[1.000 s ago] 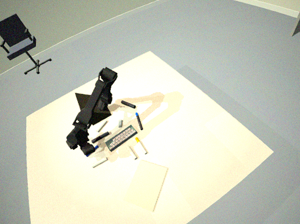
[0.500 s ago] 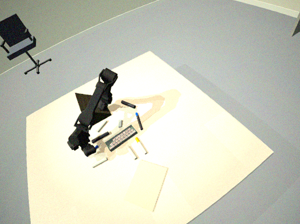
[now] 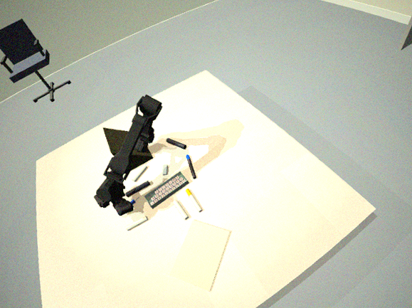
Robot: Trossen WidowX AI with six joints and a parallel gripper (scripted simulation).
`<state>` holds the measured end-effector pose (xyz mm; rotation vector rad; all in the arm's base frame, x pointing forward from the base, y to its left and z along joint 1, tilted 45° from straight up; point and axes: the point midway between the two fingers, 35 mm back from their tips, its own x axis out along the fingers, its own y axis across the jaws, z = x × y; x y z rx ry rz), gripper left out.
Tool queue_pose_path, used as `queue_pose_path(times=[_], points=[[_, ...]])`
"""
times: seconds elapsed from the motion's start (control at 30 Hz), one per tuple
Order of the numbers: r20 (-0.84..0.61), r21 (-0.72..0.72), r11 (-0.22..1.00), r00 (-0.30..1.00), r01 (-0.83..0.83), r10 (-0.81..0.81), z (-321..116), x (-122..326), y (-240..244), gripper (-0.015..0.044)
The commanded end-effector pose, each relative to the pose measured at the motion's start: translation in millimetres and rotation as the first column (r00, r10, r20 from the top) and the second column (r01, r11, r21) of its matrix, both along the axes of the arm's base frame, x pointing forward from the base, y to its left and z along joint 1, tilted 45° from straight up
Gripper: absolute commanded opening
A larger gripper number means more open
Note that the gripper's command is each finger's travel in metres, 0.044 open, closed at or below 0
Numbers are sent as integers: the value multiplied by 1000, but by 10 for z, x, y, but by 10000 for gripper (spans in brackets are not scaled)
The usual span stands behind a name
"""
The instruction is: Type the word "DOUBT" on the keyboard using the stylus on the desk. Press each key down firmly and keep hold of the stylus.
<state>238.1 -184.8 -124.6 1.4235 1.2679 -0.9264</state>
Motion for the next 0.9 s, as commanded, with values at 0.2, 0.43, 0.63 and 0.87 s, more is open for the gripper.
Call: queue_pose_path(times=[0.2, 0.43, 0.63, 0.87], points=[[-1, 2, 1000, 1000, 4, -4, -60, 1, 63, 150], [-1, 2, 1000, 1000, 4, -4, -98, 7, 100, 150], [-1, 2, 1000, 1000, 4, -4, -131, 12, 133, 150], [-1, 2, 1000, 1000, 4, -4, -167, 18, 169, 150]])
